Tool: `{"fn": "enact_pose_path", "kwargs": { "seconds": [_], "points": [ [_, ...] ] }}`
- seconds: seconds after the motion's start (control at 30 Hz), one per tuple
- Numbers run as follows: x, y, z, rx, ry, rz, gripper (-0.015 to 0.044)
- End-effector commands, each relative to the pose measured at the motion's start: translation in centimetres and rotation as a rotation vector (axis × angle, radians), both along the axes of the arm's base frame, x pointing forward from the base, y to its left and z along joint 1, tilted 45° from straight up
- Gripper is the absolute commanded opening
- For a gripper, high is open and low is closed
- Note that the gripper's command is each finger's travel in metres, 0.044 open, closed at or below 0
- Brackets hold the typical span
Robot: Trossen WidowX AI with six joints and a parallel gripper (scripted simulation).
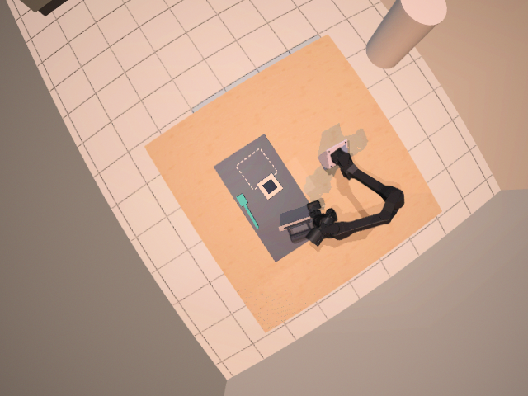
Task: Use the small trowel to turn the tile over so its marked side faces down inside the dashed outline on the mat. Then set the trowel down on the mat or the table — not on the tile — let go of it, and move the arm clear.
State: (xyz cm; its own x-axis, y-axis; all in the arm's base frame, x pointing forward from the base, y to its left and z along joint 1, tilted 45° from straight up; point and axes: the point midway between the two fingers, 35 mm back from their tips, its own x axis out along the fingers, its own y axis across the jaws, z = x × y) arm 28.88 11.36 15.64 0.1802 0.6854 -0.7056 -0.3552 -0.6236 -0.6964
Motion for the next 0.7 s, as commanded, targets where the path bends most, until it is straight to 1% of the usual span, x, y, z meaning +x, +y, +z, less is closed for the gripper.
{"fn": "enact_pose_path", "kwargs": {
  "seconds": [0.0,0.17,0.2,0.5,0.67],
  "points": [
    [-0.5,-0.6,-0.8,0.001,-0.002,0.005,0.0100],
    [-0.9,-1.4,-1.7,0.000,-0.001,0.005,0.0100],
    [-0.5,-0.9,-1.0,-0.003,0.002,-0.001,0.0100],
    [-0.5,-0.9,-1.1,-0.003,0.002,0.001,0.0100],
    [0.2,0.0,0.6,-0.003,0.000,0.002,0.0100]
  ]
}}
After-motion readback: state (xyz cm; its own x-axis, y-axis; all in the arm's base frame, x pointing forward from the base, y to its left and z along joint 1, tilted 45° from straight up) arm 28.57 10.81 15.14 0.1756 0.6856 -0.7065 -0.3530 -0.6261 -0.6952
